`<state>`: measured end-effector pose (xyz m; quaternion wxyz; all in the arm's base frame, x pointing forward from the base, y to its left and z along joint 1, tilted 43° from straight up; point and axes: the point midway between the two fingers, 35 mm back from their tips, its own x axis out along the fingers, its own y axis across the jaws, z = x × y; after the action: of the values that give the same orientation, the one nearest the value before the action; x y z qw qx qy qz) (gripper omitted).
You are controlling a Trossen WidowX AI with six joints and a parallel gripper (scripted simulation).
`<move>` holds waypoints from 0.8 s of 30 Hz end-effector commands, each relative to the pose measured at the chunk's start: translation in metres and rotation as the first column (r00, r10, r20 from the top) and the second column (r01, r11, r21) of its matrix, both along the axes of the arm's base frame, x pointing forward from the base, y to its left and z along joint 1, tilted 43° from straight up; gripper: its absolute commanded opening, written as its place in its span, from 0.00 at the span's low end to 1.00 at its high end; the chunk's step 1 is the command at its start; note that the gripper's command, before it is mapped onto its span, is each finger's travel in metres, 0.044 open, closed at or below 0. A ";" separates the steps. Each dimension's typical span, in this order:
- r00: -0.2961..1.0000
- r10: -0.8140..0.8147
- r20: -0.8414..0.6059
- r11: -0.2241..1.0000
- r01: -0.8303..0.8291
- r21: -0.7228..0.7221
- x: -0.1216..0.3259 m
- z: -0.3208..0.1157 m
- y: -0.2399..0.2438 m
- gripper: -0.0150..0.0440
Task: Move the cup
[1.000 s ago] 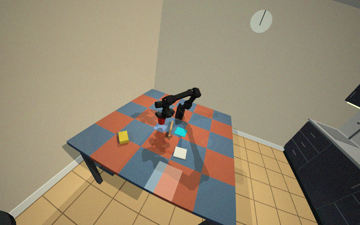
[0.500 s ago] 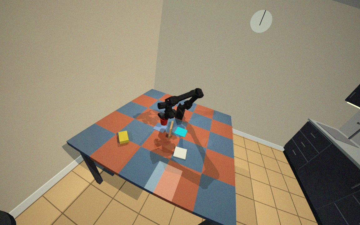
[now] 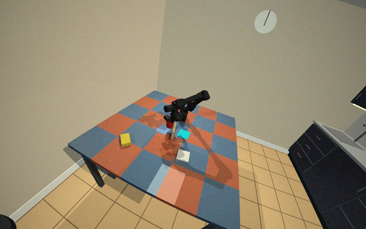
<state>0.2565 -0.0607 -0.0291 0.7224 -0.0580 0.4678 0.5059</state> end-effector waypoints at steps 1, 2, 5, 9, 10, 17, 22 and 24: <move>1.000 -0.005 0.001 1.000 0.005 0.003 -0.002 0.007 0.006 0.25; 1.000 -0.005 0.001 1.000 0.005 0.003 -0.002 0.008 0.007 0.25; 1.000 -0.005 0.001 1.000 0.005 0.003 -0.002 0.012 0.012 0.25; 1.000 -0.005 0.001 1.000 0.005 0.003 -0.003 0.018 0.018 0.25; 1.000 -0.005 0.001 1.000 0.005 0.003 -0.003 0.019 0.019 0.25; 1.000 -0.005 0.000 1.000 0.005 0.004 -0.004 0.029 0.029 0.25; 1.000 -0.005 0.000 1.000 0.005 0.004 -0.005 0.036 0.036 0.25; 1.000 -0.005 0.000 1.000 0.005 0.004 -0.005 0.039 0.039 0.25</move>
<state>0.2536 -0.0259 0.0049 0.7228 -0.0581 0.4672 0.5059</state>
